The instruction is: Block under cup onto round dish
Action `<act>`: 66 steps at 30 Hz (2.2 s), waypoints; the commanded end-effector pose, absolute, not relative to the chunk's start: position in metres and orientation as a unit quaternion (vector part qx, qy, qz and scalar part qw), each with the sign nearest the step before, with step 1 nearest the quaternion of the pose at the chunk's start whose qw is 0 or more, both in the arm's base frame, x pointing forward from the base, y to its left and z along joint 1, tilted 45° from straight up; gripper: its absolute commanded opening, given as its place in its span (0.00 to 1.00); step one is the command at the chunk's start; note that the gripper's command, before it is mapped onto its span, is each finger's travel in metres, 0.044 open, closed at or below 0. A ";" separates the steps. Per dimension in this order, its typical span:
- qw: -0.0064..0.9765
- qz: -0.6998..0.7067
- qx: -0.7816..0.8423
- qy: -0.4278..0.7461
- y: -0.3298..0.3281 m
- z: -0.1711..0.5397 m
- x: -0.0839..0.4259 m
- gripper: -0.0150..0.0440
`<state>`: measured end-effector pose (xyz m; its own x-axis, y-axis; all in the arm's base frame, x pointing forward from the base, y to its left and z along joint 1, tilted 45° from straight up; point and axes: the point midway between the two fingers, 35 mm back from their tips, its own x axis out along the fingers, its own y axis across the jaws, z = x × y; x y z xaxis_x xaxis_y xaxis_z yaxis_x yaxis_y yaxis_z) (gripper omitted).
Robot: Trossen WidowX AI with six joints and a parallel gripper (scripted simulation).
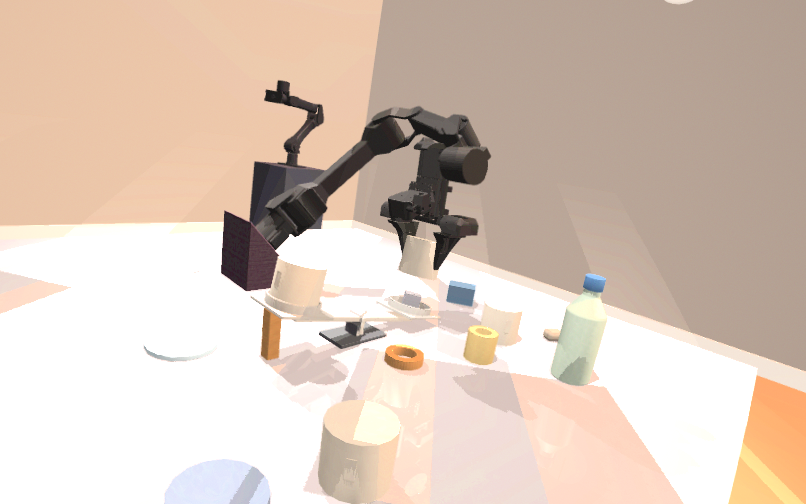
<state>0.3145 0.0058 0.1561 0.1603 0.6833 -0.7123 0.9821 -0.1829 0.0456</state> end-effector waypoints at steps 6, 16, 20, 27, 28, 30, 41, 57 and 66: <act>0.266 -0.284 0.716 0.579 -0.004 0.164 0.313 0.25; 0.264 -0.284 0.717 0.580 -0.008 0.170 0.311 0.25; 0.264 -0.284 0.717 0.580 -0.008 0.170 0.311 0.25; 0.264 -0.284 0.717 0.580 -0.008 0.170 0.311 0.25; 0.264 -0.284 0.717 0.580 -0.008 0.170 0.311 0.25; 0.264 -0.284 0.717 0.580 -0.008 0.170 0.311 0.25; 0.264 -0.284 0.717 0.580 -0.008 0.170 0.311 0.25; 0.264 -0.284 0.717 0.580 -0.008 0.170 0.311 0.25; 0.264 -0.284 0.717 0.580 -0.008 0.170 0.311 0.25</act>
